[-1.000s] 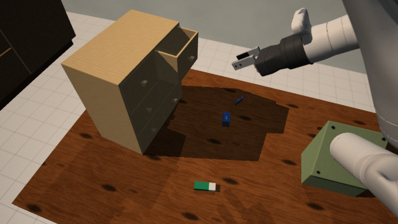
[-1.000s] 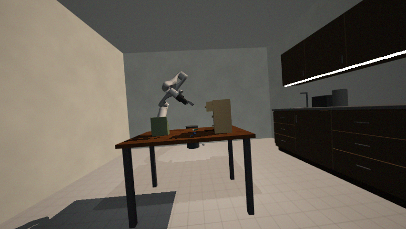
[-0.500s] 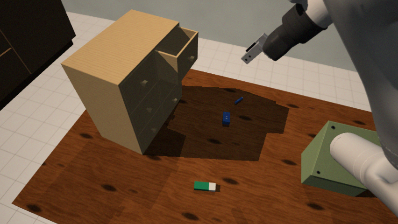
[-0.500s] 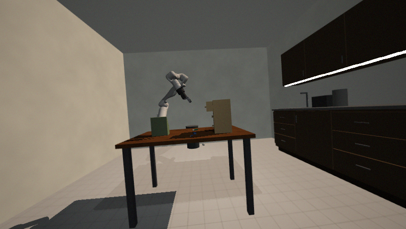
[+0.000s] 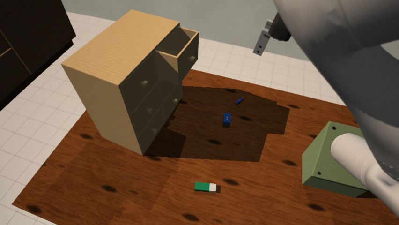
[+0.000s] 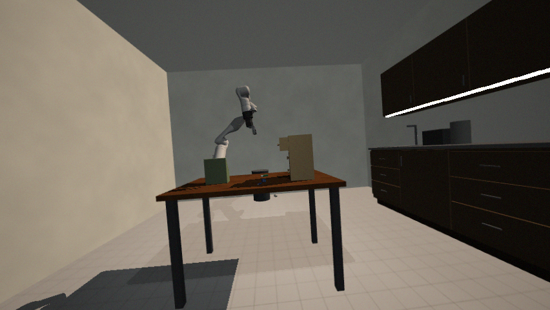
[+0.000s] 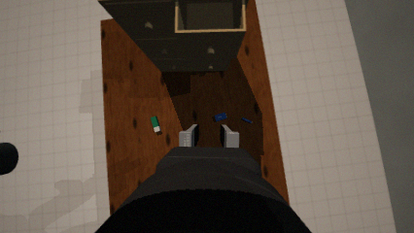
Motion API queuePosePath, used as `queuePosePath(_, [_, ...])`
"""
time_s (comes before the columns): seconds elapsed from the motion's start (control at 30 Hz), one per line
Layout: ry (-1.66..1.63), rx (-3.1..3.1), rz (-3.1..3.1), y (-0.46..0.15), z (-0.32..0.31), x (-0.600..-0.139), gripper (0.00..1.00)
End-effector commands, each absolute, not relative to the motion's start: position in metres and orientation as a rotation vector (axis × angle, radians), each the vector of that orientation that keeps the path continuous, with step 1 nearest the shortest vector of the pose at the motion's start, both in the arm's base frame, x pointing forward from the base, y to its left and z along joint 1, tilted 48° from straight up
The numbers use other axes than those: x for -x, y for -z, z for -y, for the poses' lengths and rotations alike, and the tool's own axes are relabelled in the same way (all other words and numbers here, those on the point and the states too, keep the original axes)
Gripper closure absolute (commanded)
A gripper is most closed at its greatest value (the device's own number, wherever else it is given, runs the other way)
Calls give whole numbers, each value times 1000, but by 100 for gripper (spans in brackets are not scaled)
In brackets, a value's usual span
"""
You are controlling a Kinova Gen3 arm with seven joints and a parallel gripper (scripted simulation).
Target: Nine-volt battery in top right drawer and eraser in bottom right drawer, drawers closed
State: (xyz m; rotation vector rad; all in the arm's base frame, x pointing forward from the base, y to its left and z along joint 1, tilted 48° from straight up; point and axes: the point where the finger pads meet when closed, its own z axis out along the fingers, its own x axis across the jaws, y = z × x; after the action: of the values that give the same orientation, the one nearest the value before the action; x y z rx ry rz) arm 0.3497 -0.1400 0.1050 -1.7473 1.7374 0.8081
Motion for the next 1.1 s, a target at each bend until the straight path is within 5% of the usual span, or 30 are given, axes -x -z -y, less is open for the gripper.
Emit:
queuePosePath(0.0, [-843, 1792, -1721, -105, 145, -352, 33])
queuePosePath(1.07, [-934, 1851, -1707, -111, 151, -349, 33])
